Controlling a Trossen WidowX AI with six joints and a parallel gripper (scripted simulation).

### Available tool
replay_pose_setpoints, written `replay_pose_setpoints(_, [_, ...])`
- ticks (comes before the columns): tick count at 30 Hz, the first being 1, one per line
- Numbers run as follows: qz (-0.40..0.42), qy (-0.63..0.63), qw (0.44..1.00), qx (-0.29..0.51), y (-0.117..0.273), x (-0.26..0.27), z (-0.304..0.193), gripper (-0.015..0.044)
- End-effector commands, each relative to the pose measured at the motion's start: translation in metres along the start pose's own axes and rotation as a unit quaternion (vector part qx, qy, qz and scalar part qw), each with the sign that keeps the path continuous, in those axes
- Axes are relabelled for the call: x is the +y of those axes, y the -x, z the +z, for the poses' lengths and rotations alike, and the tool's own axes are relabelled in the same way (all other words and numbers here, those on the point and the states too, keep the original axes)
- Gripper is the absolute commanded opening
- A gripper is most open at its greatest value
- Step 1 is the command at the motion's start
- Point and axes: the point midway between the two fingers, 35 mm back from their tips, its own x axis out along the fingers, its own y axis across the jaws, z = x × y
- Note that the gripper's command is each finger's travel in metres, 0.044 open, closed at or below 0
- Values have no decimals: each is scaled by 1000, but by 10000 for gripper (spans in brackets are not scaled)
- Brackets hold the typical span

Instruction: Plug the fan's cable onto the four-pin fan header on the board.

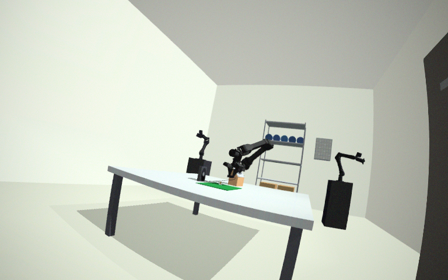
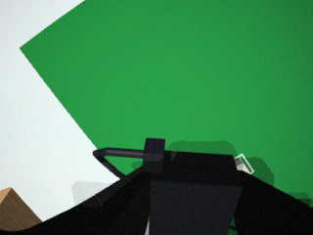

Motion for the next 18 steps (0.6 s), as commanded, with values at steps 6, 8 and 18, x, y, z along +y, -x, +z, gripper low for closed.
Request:
replay_pose_setpoints(6, [12,-157,987,-15,1,-5,2,0])
replay_pose_setpoints(8, [15,-191,981,-17,1,-6,2,0])
replay_pose_setpoints(18, [32,-357,933,-25,0,-11,1,0])
